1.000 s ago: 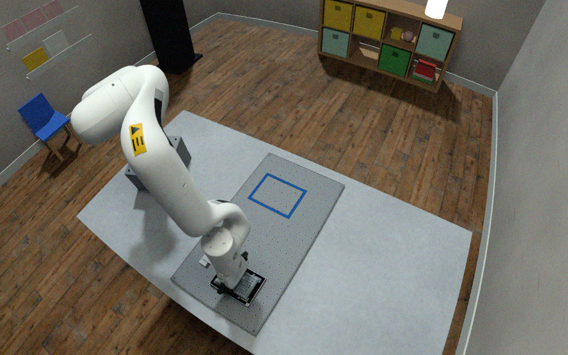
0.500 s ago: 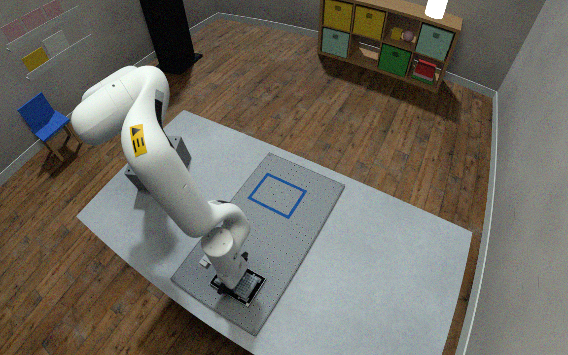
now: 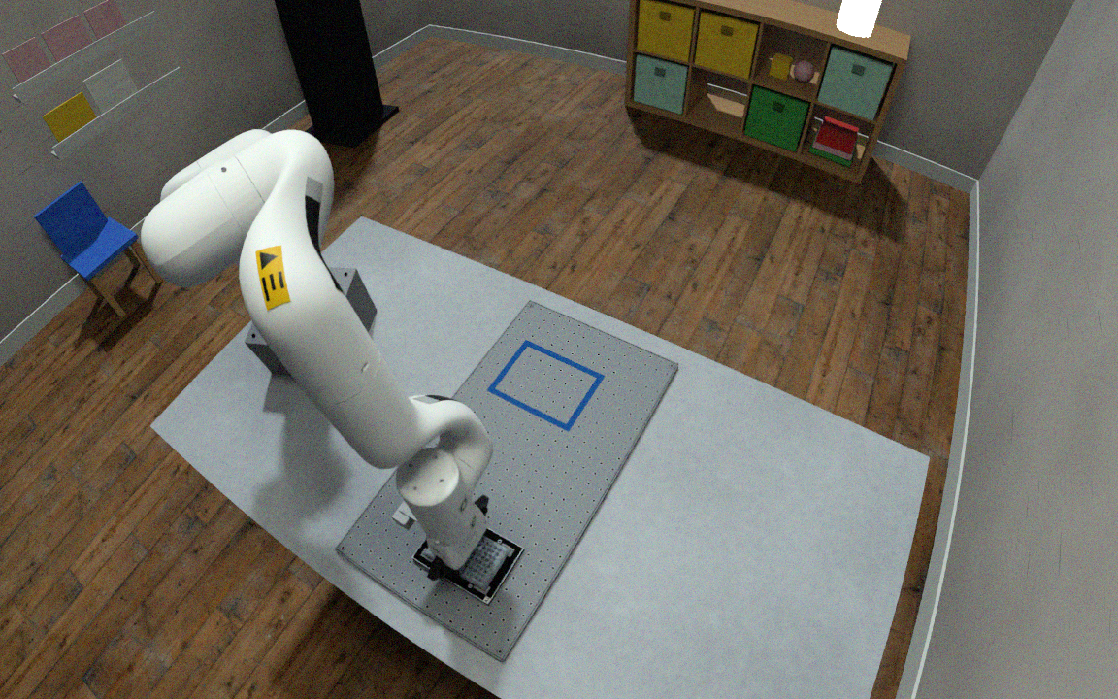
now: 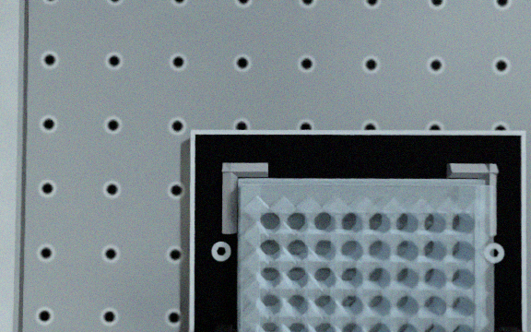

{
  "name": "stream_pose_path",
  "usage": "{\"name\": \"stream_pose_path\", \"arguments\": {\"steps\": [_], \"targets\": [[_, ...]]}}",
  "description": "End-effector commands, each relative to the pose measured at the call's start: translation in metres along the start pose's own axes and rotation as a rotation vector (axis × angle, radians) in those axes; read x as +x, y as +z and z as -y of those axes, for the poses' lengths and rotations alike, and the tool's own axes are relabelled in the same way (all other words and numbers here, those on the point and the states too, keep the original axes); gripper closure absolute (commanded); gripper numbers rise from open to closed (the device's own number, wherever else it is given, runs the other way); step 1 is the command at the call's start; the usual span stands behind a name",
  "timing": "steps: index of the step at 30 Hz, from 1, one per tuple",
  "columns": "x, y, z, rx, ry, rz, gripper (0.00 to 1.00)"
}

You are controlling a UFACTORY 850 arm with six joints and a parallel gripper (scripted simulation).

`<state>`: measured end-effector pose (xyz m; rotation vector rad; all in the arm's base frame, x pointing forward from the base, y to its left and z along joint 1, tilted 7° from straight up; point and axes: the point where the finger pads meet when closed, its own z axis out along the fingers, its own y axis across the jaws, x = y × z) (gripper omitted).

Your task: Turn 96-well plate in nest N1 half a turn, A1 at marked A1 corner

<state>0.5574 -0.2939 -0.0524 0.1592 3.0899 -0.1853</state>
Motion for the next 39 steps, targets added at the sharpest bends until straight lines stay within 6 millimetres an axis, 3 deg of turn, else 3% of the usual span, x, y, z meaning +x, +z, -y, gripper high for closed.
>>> {"name": "stream_pose_path", "arguments": {"steps": [1, 22, 39], "targets": [[-0.001, -0.001, 0.0, 0.001, 0.0, 0.002, 0.0], [-0.001, -0.001, 0.0, 0.001, 0.0, 0.002, 0.0], [-0.001, -0.041, 0.0, 0.001, 0.0, 0.002, 0.0]]}}
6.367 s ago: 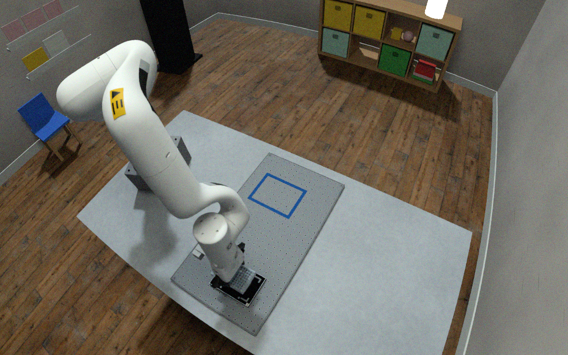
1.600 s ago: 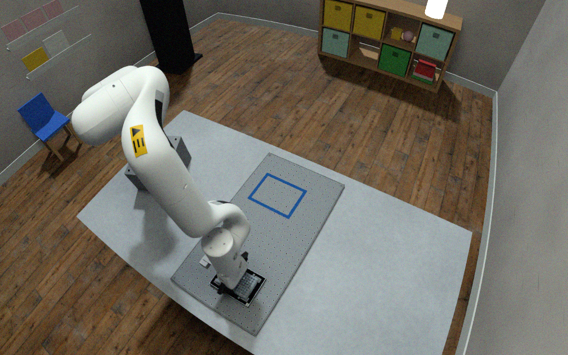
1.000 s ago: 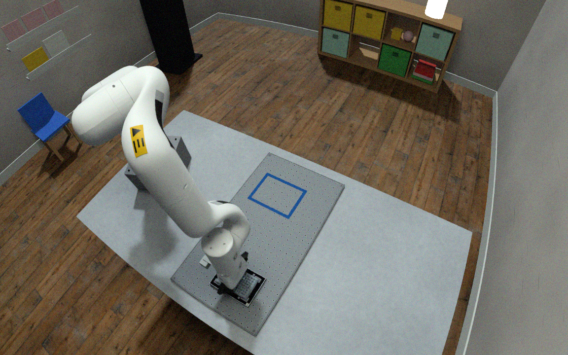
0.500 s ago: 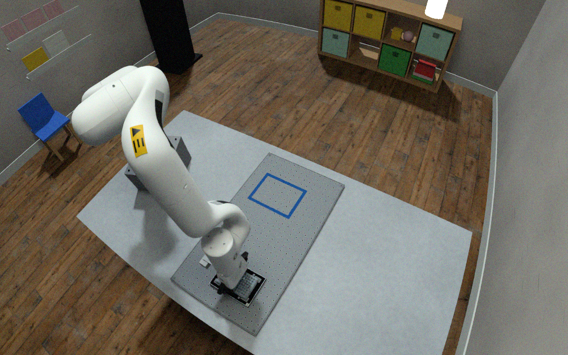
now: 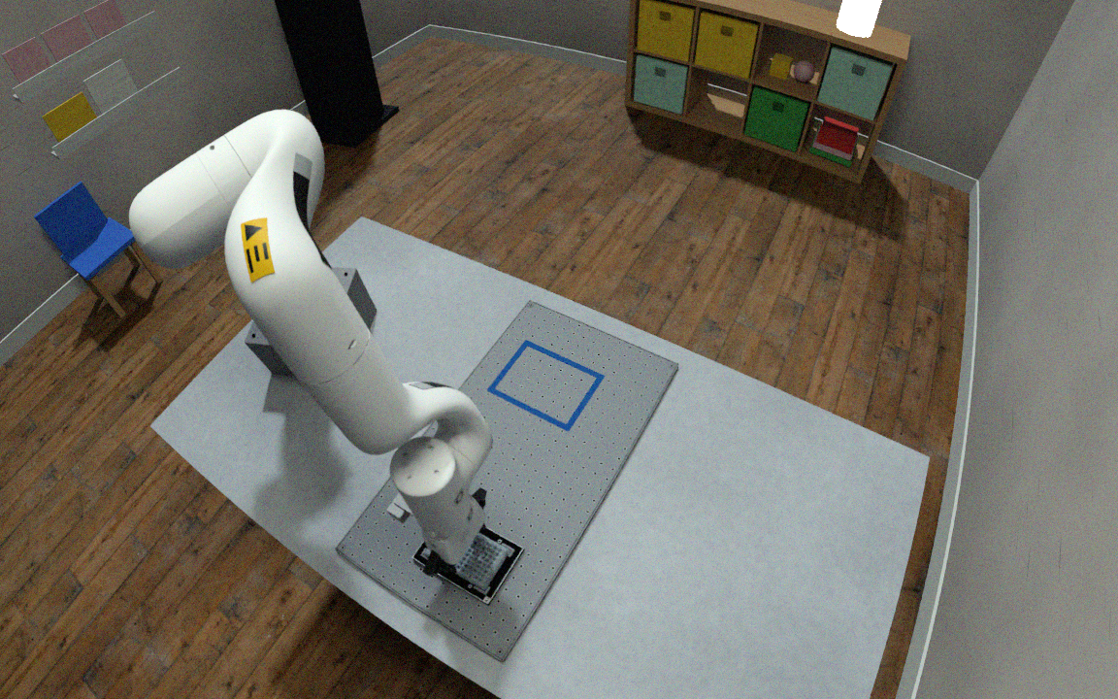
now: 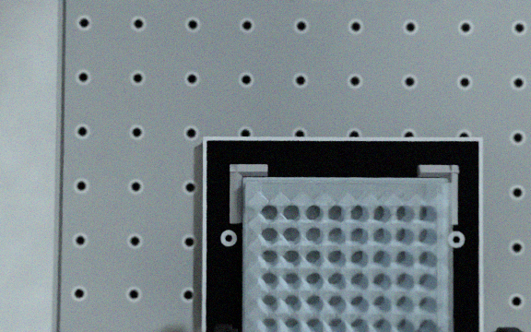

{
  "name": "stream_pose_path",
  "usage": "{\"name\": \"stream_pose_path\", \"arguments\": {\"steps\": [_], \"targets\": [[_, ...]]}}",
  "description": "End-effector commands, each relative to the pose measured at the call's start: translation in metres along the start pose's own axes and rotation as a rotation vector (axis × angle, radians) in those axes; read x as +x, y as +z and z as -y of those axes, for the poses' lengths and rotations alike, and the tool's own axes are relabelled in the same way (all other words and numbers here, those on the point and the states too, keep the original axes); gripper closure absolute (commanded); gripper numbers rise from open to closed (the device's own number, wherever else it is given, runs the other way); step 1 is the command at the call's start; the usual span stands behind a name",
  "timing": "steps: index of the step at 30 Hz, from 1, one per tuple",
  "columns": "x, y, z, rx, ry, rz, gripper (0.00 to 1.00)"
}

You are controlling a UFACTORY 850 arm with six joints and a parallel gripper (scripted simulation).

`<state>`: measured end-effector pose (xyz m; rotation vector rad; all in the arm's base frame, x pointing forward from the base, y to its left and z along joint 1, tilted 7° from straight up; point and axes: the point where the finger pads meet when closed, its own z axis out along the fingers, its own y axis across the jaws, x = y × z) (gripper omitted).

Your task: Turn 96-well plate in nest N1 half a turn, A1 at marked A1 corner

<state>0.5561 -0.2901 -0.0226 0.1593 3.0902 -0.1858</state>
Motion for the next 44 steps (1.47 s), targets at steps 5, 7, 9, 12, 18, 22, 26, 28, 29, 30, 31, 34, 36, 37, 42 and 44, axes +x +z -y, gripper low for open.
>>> {"name": "stream_pose_path", "arguments": {"steps": [5, 7, 9, 12, 18, 22, 26, 28, 29, 30, 31, 34, 36, 37, 42, 44], "targets": [[-0.001, -0.024, 0.0, 0.0, 0.0, 0.002, 0.0], [-0.001, -0.029, 0.0, 0.0, 0.0, 0.002, 0.0], [-0.001, -0.035, 0.0, 0.0, 0.0, 0.002, 0.0], [-0.001, -0.037, 0.0, 0.0, 0.0, 0.002, 0.0], [-0.001, -0.053, 0.0, 0.0, 0.0, 0.002, 0.0], [-0.001, -0.06, 0.0, 0.0, 0.0, 0.002, 0.0], [-0.001, -0.06, 0.0, 0.0, 0.0, 0.002, 0.0], [-0.001, -0.06, 0.0, 0.0, 0.0, 0.002, 0.0], [-0.001, -0.06, 0.0, 0.0, 0.0, 0.002, 0.0], [-0.001, -0.06, 0.0, 0.0, 0.0, 0.002, 0.0], [-0.001, -0.06, 0.0, 0.0, 0.0, 0.002, 0.0], [-0.001, -0.06, 0.0, 0.0, 0.0, 0.002, 0.0], [-0.001, -0.061, 0.0, 0.0, 0.0, 0.002, 0.0], [-0.001, -0.061, 0.0, 0.0, 0.0, 0.002, 0.0], [-0.001, -0.06, 0.0, 0.0, 0.0, 0.002, 0.0], [-0.001, -0.06, 0.0, 0.0, 0.0, 0.002, 0.0]]}}
